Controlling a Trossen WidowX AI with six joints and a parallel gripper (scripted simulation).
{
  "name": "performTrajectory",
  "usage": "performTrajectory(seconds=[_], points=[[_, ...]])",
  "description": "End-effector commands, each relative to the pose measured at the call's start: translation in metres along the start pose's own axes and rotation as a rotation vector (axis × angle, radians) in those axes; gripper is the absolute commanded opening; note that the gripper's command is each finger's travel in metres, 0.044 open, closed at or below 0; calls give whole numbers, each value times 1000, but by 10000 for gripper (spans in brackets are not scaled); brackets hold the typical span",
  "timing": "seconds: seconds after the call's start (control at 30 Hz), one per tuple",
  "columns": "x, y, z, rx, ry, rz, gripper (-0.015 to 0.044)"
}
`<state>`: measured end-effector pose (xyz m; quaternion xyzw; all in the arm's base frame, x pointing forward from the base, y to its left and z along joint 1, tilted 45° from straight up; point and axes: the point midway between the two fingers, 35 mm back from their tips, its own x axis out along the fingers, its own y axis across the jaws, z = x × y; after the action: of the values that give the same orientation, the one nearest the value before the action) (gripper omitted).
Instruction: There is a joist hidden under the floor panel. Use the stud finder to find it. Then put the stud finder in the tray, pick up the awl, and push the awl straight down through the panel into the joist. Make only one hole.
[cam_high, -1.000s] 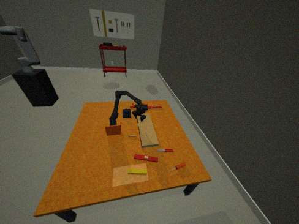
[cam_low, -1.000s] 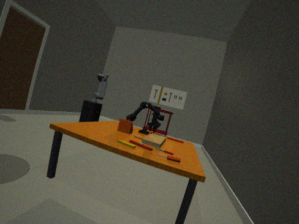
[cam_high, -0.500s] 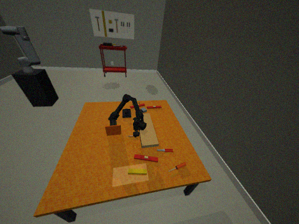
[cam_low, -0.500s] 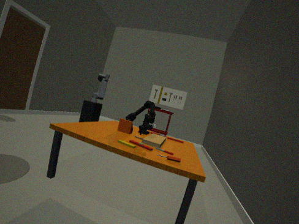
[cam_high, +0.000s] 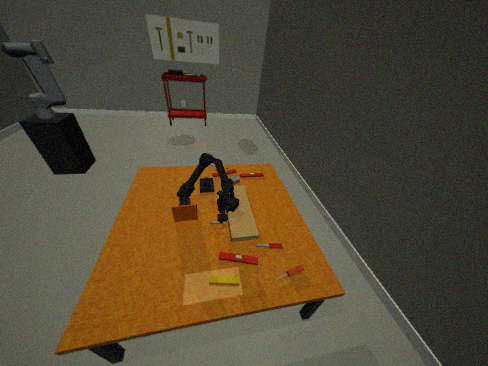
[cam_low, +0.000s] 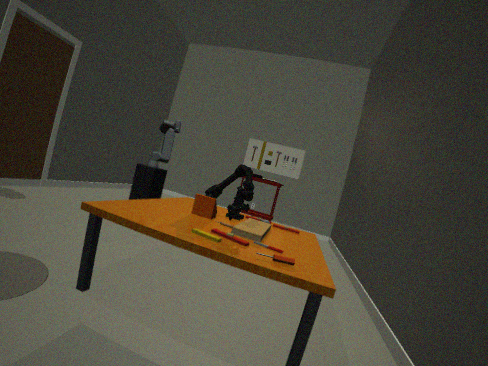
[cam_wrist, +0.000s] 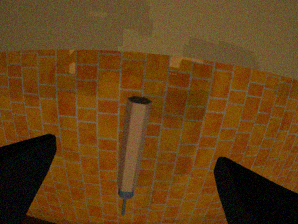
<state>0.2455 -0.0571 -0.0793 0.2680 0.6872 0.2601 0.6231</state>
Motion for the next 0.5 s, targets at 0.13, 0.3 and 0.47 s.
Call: performTrajectory(seconds=[0.13,0.3,0.47], points=[[12,1,1,4,-1,4,440],[20,1,2,4,-1,5,440],[29,1,2,3,-1,5,440]])
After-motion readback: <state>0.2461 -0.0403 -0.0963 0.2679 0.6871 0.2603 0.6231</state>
